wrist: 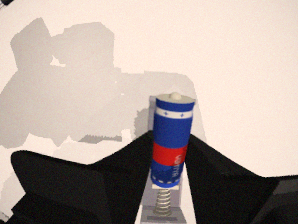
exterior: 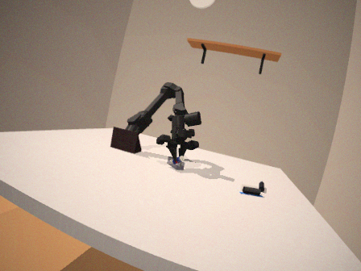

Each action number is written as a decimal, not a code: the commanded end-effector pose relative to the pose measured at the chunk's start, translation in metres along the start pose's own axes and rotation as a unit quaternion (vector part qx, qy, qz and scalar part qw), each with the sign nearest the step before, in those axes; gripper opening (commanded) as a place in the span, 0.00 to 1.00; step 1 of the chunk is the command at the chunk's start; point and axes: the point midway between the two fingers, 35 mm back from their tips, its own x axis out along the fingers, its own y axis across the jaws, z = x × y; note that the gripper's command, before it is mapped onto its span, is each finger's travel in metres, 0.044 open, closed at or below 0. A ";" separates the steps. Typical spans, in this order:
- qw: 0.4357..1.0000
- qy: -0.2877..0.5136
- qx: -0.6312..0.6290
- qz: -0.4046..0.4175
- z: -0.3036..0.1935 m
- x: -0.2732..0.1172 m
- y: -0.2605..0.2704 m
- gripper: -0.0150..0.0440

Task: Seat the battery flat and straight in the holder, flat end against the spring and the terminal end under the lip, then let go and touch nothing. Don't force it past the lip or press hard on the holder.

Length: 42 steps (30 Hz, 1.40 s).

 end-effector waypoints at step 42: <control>1.000 0.006 0.003 -0.003 -0.025 -0.008 -0.001 0.38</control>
